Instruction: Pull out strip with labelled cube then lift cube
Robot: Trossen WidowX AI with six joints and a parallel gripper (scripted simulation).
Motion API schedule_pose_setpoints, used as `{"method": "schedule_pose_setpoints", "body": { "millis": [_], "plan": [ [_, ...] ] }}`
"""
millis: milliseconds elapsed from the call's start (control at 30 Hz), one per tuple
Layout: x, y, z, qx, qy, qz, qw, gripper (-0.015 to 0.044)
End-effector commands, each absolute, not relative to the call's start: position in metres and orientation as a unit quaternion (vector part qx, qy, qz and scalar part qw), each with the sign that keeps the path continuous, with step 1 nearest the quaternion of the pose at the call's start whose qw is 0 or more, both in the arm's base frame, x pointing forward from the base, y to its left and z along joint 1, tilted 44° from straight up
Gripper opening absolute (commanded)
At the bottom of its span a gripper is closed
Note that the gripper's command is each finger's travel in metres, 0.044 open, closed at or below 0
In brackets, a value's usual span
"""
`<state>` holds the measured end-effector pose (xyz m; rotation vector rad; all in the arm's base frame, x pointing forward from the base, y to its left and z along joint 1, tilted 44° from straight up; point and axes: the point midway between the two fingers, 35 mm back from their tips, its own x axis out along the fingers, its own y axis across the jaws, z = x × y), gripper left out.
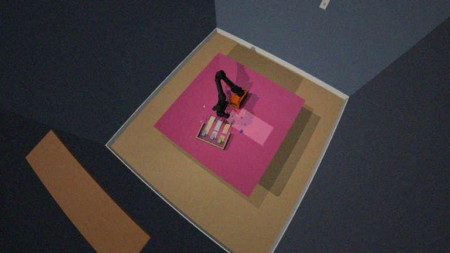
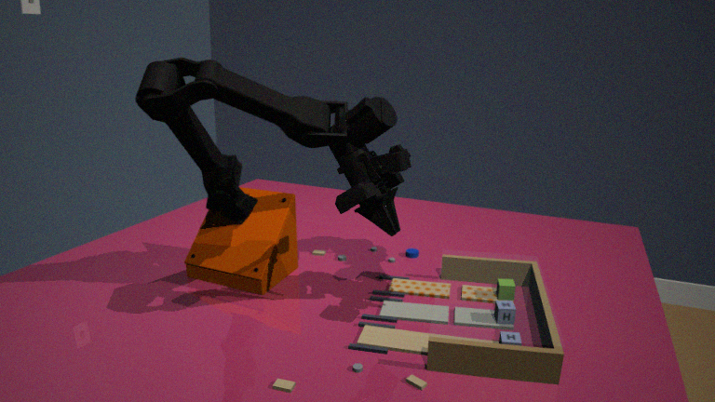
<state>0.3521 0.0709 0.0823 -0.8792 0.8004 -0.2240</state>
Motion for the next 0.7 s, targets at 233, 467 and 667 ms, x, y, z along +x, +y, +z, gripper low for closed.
{"method": "schedule_pose_setpoints", "body": {
  "millis": [233,467,667],
  "plan": [
    [0.399,-0.023,0.091,-0.389,0.6,-0.144,0.684,0.0],
    [0.399,-0.036,0.093,-0.38,0.625,-0.147,0.665,0.0],
    [0.399,-0.038,0.094,-0.38,0.625,-0.147,0.665,0.0]
  ]
}}
